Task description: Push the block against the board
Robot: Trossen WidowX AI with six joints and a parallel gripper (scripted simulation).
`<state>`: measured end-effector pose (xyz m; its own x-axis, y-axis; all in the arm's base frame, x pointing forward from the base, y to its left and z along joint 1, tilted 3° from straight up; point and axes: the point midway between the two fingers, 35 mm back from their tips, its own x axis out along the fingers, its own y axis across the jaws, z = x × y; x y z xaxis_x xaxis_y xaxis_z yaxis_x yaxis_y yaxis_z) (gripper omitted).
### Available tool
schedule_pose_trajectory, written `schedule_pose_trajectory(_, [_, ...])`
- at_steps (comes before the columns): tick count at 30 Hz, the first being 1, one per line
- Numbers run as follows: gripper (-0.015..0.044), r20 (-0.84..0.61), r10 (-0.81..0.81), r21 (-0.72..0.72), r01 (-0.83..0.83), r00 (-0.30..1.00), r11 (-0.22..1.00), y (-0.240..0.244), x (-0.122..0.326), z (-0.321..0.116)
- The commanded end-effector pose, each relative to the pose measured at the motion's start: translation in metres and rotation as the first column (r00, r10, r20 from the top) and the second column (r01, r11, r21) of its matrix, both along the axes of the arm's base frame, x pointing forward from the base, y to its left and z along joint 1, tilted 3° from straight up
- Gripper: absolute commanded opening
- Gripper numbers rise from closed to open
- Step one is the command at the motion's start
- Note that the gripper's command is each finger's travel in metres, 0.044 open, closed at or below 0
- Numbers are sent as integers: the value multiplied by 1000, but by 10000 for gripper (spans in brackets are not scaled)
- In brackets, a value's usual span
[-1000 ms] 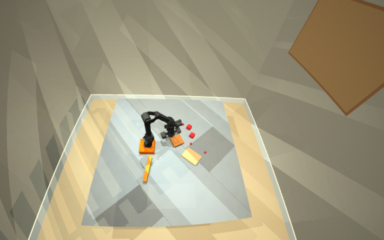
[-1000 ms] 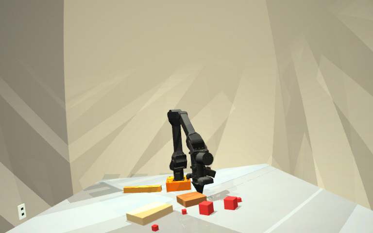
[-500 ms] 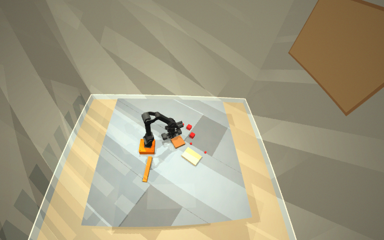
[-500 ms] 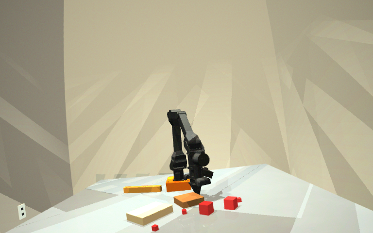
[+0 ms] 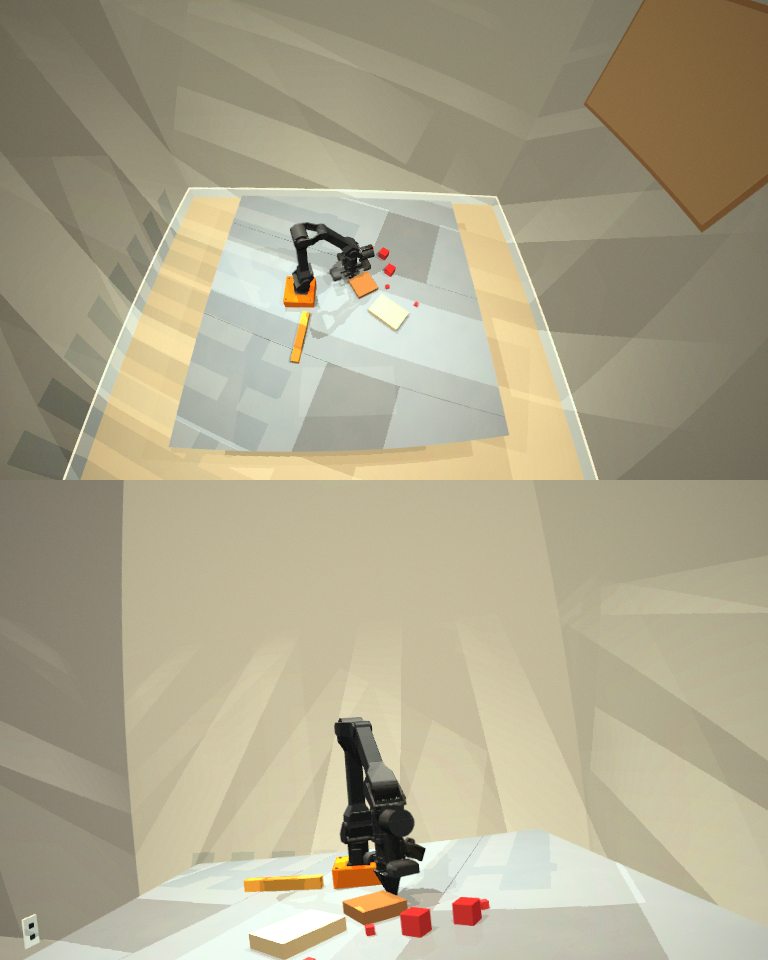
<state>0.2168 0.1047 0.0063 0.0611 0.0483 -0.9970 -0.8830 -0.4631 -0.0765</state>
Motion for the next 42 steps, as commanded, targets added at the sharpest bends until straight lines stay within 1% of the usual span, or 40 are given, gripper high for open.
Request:
schedule_pose_trajectory(1, [0, 3, -2, -6, 2, 1000, 1000, -5, 4, 0])
schedule_pose_trajectory(37, [0, 5, -2, -9, 2, 1000, 1000, -33, 26, 0])
schedule_pose_trajectory(42, [0, 5, -2, -8, 2, 1000, 1000, -29, 25, 0])
